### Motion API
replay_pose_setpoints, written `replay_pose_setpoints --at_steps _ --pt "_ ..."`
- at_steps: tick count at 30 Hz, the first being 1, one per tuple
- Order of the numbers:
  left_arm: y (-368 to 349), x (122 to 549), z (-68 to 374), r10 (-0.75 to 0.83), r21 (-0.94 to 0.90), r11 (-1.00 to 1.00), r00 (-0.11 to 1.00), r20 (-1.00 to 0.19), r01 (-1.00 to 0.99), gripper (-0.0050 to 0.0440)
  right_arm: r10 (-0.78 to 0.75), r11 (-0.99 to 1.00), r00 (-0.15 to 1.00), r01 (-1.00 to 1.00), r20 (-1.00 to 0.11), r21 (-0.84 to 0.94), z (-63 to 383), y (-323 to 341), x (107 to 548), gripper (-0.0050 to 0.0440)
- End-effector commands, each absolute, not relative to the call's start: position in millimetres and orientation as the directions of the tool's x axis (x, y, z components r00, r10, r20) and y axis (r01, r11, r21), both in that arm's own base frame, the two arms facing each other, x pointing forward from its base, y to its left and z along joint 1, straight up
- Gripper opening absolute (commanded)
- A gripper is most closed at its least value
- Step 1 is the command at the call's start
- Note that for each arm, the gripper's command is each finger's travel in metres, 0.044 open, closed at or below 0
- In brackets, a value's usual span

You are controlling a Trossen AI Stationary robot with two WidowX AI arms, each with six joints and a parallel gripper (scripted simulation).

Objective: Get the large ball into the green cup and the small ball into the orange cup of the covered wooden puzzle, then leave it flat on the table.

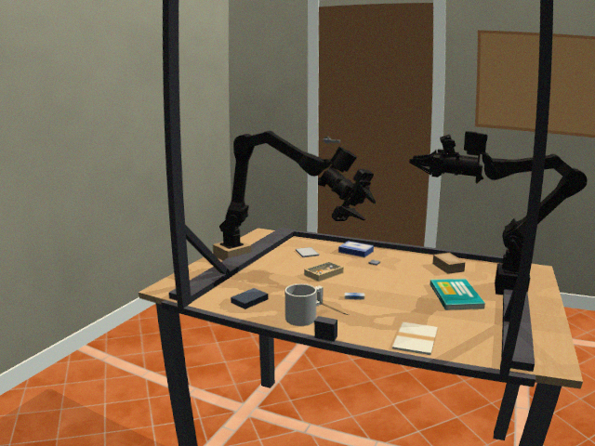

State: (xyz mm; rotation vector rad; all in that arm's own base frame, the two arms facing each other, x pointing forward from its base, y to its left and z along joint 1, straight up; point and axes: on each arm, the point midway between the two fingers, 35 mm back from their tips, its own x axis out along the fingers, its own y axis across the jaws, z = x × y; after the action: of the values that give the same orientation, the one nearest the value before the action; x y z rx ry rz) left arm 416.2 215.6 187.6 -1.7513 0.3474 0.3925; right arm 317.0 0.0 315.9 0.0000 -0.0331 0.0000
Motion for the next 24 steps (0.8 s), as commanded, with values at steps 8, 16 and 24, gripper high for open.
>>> replay_pose_setpoints --at_steps 8,16,24 --pt "215.8 416.5 201.3 -0.012 -0.89 -0.192 0.908 -0.419 -0.414 0.0305 0.0 1.0 0.999 0.0 0.05 0.0 322.9 0.0 315.7 0.04" --pt "215.8 416.5 201.3 -0.012 -0.89 -0.192 0.908 -0.419 -0.414 0.0305 0.0 1.0 0.999 0.0 0.05 0.0 322.9 0.0 315.7 0.04" --pt "215.8 416.5 201.3 -0.012 -0.89 -0.192 0.908 -0.419 -0.414 0.04 0.0 1.0 0.999 0.0 0.05 0.0 322.9 0.0 315.7 0.04"
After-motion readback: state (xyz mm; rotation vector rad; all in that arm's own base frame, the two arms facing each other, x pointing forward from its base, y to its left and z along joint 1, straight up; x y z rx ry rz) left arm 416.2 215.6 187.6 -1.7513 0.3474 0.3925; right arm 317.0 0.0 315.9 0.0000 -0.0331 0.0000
